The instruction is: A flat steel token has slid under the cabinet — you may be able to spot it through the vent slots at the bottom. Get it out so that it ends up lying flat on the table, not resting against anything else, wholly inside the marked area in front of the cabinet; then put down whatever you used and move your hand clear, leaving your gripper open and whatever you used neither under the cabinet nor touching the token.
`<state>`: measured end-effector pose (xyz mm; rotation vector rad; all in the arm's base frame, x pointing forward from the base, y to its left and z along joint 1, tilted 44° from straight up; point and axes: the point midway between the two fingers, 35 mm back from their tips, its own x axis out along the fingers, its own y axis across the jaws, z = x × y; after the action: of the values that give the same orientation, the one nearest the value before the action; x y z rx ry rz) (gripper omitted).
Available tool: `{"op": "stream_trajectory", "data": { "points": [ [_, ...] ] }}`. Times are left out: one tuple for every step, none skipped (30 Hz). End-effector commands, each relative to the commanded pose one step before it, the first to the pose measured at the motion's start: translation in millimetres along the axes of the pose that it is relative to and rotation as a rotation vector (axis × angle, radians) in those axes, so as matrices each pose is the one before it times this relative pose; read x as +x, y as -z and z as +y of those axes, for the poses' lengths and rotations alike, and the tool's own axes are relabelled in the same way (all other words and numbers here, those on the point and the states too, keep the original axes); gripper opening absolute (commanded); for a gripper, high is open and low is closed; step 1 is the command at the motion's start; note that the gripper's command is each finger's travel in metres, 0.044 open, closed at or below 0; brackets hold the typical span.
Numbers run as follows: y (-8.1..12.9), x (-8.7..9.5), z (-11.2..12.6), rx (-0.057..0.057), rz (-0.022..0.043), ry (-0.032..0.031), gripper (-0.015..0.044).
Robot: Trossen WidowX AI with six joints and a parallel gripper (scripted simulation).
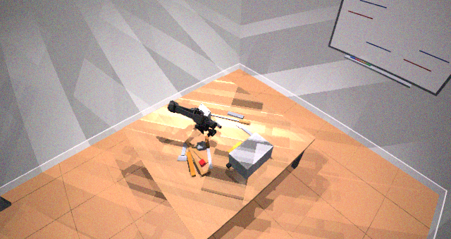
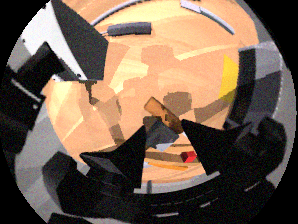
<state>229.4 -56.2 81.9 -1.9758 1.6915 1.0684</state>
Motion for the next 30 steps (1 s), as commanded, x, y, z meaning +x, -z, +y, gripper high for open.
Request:
{"op": "stream_trajectory", "data": {
  "points": [
    [-0.03, -0.46, -0.01, 0.0309, -0.00403, 0.00075, 0.0270],
    [0.00, 0.00, 0.00, 0.0079, 0.00000, 0.00000, 0.0270],
    [0.00, 0.00, 0.00, 0.0079, 0.00000, 0.00000, 0.0270],
    [0.00, 0.00, 0.00, 0.0079, 0.00000, 0.00000, 0.0270],
    [0.00, 0.00, 0.00, 0.0079, 0.00000, 0.00000, 0.0270],
    [0.00, 0.00, 0.00, 0.0079, 0.00000, 0.00000, 0.0270],
    [0.00, 0.00, 0.00, 0.0079, 0.00000, 0.00000, 0.0270],
    [0.00, 0.00, 0.00, 0.0079, 0.00000, 0.00000, 0.0270],
    [0.00, 0.00, 0.00, 0.0079, 0.00000, 0.00000, 0.0270],
    [0.00, 0.00, 0.00, 0.0079, 0.00000, 0.00000, 0.0270],
    [0.00, 0.00, 0.00, 0.0079, 0.00000, 0.00000, 0.0270],
    [0.00, 0.00, 0.00, 0.0079, 0.00000, 0.00000, 0.0270],
    [0.00, 0.00, 0.00, 0.0079, 0.00000, 0.00000, 0.0270],
    [0.00, 0.00, 0.00, 0.0079, 0.00000, 0.00000, 0.0270],
    [0.00, 0.00, 0.00, 0.0079, 0.00000, 0.00000, 0.0270],
    [0.00, 0.00, 0.00, 0.0079, 0.00000, 0.00000, 0.0270],
    [0.00, 0.00, 0.00, 0.0079, 0.00000, 0.00000, 0.0270],
    [0.00, 0.00, 0.00, 0.0079, 0.00000, 0.00000, 0.0270],
    [0.00, 0.00, 0.00, 0.0079, 0.00000, 0.00000, 0.0270],
    [0.00, 0.00, 0.00, 0.0079, 0.00000, 0.00000, 0.0270],
    [0.00, 0.00, 0.00, 0.0079, 0.00000, 0.00000, 0.0270],
    [0.00, 0.00, 0.00, 0.0079, 0.00000, 0.00000, 0.0270],
    [0.00, 0.00, 0.00, 0.0079, 0.00000, 0.00000, 0.0270],
    [0.00, 0.00, 0.00, 0.0079, 0.00000, 0.00000, 0.0270],
    [0.00, 0.00, 0.00, 0.0079, 0.00000, 0.00000, 0.0270],
    [0.00, 0.00, 0.00, 0.0079, 0.00000, 0.00000, 0.0270],
    [0.00, 0.00, 0.00, 0.0079, 0.00000, 0.00000, 0.0270],
    [0.00, 0.00, 0.00, 0.0079, 0.00000, 0.00000, 0.0270],
    [0.00, 0.00, 0.00, 0.0079, 0.00000, 0.00000, 0.0270],
    [0.00, 0.00, 0.00, 0.0079, 0.00000, 0.00000, 0.0270]
  ]
}}
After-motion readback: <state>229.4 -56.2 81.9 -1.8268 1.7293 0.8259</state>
